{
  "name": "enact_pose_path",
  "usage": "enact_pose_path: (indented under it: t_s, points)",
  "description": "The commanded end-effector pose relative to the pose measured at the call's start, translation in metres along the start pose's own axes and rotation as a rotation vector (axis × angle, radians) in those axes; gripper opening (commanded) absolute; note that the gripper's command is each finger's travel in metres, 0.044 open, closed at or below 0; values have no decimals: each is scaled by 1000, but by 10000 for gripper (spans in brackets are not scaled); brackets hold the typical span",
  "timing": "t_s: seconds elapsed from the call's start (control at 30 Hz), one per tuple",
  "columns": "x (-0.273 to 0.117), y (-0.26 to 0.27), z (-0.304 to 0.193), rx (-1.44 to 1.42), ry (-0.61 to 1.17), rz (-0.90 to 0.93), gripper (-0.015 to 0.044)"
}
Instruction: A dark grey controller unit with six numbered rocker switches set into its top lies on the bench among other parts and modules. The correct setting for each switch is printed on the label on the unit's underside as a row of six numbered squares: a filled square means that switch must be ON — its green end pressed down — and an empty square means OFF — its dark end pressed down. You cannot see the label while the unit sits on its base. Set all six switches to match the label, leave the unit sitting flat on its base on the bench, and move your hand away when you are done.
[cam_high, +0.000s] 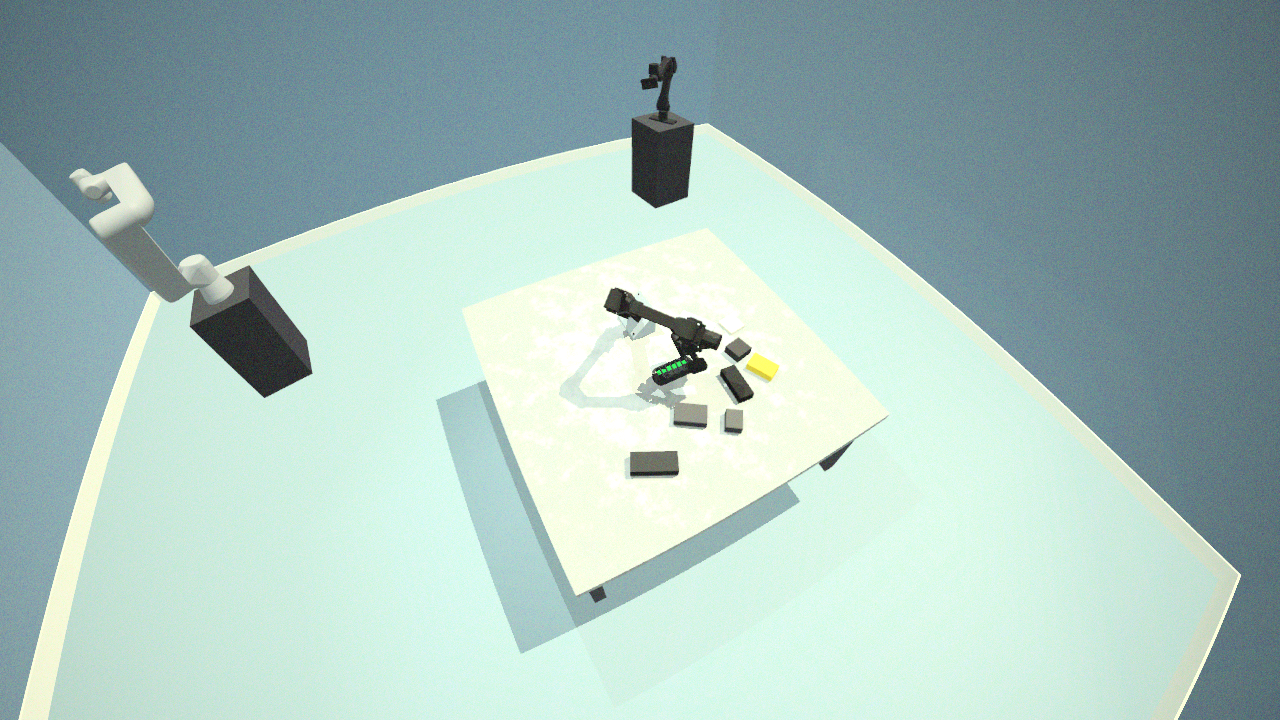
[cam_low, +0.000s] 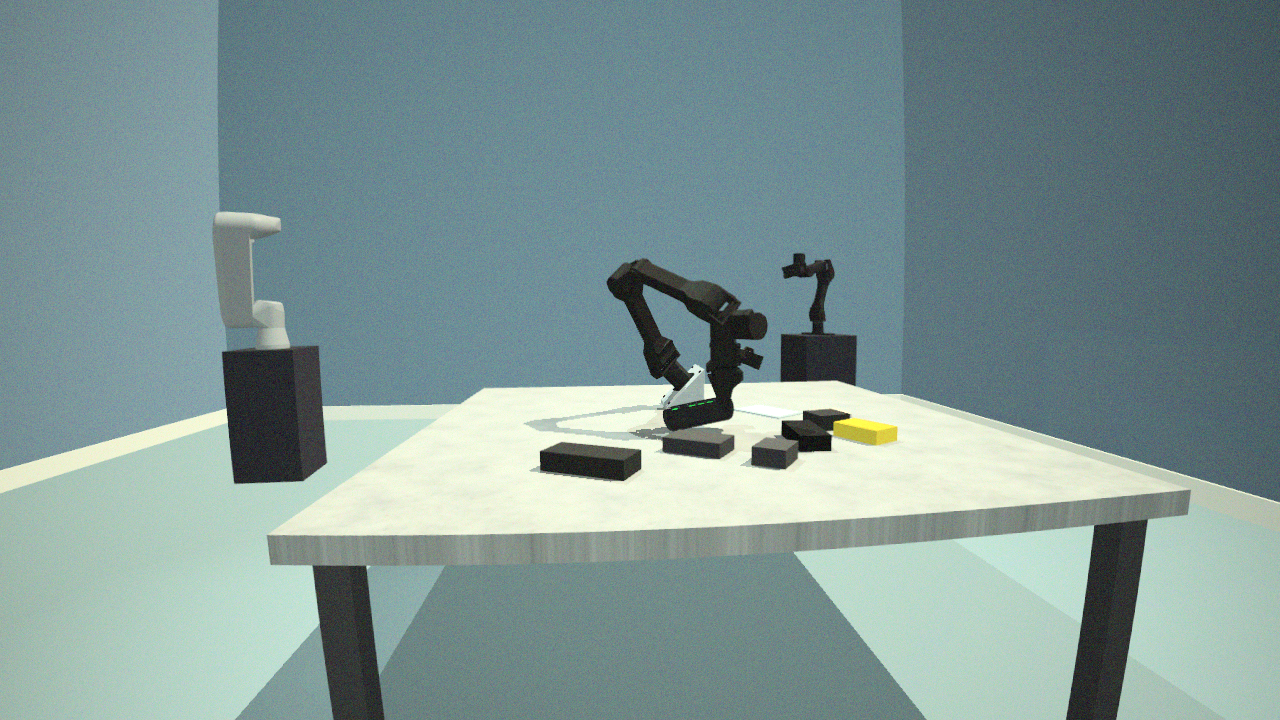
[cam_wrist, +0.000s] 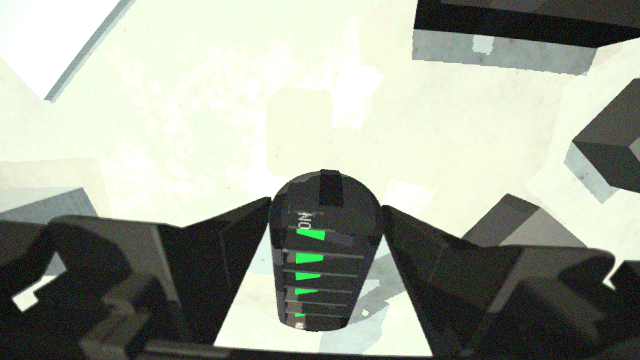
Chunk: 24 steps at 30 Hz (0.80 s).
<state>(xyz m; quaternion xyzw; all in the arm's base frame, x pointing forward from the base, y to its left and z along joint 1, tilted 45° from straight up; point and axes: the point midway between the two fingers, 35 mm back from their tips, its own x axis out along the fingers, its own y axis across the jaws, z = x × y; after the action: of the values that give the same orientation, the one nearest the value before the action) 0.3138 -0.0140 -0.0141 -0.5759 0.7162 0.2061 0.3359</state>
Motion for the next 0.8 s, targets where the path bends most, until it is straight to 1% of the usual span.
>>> enact_pose_path:
  t_s: [0.0, 0.77]
  points:
    - [4, 0, -1, -3, 9, -1, 337]
    - [21, 0, 4, -2, 9, -1, 337]
